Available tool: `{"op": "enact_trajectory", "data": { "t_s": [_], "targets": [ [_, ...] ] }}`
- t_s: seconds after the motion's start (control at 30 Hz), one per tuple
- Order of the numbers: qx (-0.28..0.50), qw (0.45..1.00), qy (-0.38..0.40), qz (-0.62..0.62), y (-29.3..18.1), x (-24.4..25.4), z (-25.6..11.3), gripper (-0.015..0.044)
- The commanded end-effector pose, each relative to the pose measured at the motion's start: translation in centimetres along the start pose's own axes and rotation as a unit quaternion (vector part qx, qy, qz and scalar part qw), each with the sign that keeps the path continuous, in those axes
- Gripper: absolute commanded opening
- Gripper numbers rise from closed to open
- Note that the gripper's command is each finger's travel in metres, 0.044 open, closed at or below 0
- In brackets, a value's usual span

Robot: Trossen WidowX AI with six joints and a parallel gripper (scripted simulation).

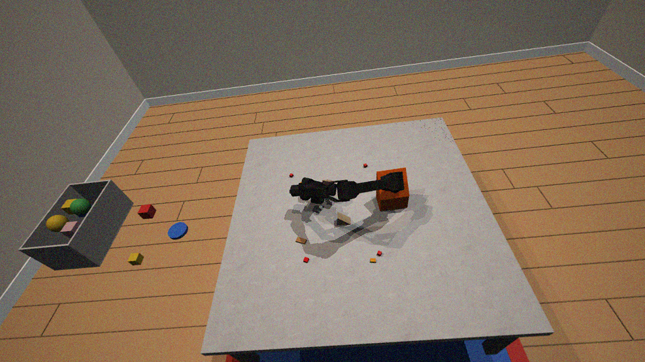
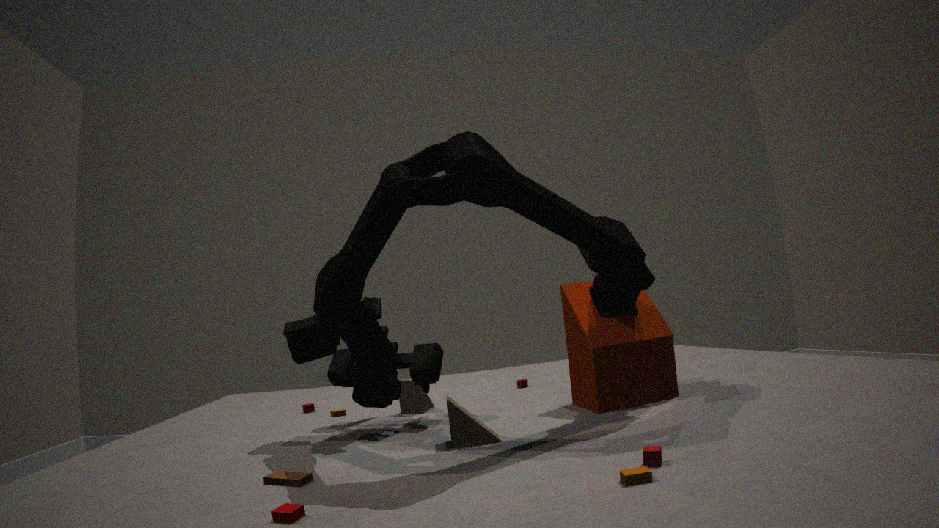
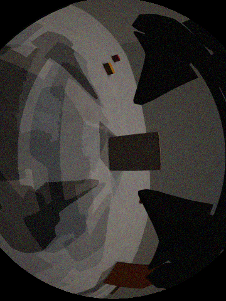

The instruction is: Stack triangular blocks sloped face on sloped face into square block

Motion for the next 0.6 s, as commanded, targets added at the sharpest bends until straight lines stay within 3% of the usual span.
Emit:
{"op": "enact_trajectory", "data": {
  "t_s": [0.0,0.57],
  "targets": [
    [0.005,1.0,0.008,-0.001,-0.1,0.3,1.2,0.044],
    [0.003,1.0,0.007,-0.002,-0.2,0.5,4.0,0.044]
  ]
}}
Point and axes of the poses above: the point midway between the two fingers, 35 mm back from their tips, its own z axis out along the fingers, its own x axis across the jaws, y = z × x, the point moved 4 cm from there along -z, back along the fingers
